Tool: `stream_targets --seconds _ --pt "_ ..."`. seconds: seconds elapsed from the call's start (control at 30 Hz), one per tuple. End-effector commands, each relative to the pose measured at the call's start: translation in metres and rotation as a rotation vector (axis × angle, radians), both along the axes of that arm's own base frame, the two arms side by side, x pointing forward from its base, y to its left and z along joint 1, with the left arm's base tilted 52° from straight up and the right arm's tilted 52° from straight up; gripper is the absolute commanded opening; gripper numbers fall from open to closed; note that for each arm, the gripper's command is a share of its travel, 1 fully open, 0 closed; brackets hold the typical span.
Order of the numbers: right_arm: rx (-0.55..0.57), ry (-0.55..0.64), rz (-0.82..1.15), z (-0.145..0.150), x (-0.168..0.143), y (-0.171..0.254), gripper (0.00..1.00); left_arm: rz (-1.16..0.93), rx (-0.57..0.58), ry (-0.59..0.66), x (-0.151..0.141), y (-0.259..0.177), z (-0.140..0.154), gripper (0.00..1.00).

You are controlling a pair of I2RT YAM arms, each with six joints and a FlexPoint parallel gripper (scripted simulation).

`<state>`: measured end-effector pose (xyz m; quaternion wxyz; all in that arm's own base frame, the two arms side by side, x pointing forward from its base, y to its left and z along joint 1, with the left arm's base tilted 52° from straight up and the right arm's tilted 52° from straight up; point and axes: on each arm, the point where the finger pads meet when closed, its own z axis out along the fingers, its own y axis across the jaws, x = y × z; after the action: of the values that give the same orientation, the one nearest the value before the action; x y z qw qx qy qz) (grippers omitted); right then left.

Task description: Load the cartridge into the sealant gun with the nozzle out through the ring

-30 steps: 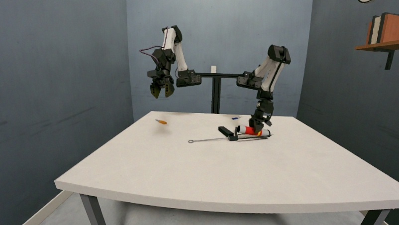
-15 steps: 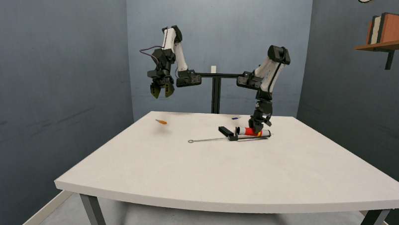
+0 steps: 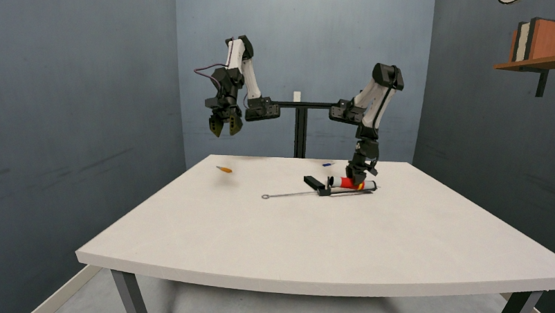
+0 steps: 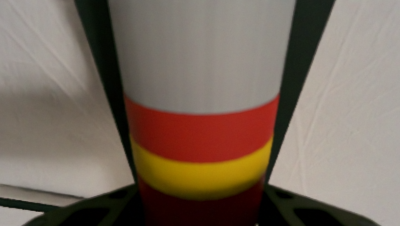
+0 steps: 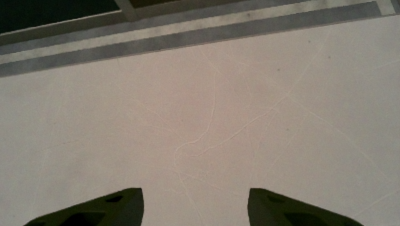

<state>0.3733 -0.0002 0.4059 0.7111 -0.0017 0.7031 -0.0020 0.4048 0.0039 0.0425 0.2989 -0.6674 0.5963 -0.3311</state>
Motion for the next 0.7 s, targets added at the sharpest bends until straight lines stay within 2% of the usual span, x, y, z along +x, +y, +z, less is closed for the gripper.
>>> stream_targets --seconds 0.0,0.13,0.4,0.67 --pt "0.003 -0.057 0.012 0.022 -0.012 0.003 0.52 -0.045 -0.01 -0.022 0.001 -0.013 0.006 0.0" --pt "0.003 -0.057 0.012 0.022 -0.012 0.003 0.52 0.011 0.01 -0.051 0.006 -0.006 0.018 0.0" --pt "0.003 -0.057 0.012 0.022 -0.012 0.003 0.52 0.032 0.03 -0.014 0.005 -0.006 -0.001 0.0" --pt "0.003 -0.057 0.012 0.022 -0.012 0.003 0.52 -0.008 0.023 -0.046 0.007 -0.012 0.012 0.0"
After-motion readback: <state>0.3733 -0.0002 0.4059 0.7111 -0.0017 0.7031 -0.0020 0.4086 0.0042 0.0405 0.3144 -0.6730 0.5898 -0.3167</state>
